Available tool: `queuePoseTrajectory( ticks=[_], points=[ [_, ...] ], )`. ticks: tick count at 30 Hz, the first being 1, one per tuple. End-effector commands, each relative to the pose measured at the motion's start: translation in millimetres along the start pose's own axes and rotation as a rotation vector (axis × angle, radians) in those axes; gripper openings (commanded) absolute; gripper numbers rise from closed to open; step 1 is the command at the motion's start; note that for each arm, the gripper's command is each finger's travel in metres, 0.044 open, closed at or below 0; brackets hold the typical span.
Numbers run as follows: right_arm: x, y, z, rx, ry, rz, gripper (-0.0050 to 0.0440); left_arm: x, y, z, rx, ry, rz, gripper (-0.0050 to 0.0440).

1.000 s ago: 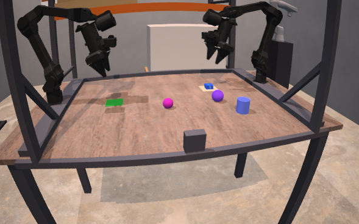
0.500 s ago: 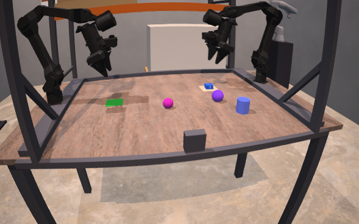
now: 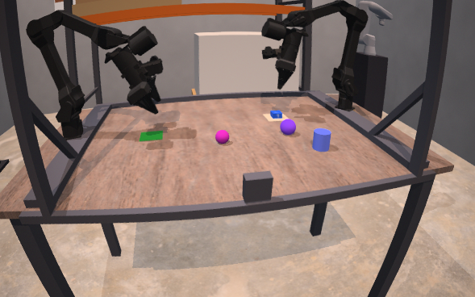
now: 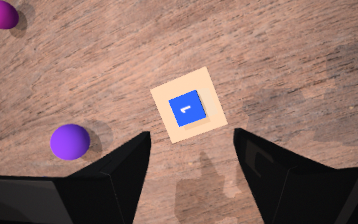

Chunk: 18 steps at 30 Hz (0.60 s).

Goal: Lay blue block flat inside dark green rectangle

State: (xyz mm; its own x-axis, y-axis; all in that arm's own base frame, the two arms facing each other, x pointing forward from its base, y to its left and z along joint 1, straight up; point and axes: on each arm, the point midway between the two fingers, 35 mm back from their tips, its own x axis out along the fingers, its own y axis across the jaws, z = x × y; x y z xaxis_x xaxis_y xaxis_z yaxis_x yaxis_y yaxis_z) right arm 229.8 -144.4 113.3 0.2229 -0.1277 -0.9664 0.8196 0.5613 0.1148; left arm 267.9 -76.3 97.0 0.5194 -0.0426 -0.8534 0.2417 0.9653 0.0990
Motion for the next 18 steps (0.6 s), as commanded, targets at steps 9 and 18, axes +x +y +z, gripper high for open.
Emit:
queuePoseTrajectory(
  ticks=[9, 18],
  points=[
    [12, 6, 8, 0.327, 0.040, -0.033, 0.0260, 21, 0, 28, -0.006, -0.226, 0.063, 0.0440],
    [24, 7, 8, 0.559, 0.072, -0.071, 0.0260, 28, 2, 41, -0.029, -0.376, 0.103, 0.0440]
  ],
)
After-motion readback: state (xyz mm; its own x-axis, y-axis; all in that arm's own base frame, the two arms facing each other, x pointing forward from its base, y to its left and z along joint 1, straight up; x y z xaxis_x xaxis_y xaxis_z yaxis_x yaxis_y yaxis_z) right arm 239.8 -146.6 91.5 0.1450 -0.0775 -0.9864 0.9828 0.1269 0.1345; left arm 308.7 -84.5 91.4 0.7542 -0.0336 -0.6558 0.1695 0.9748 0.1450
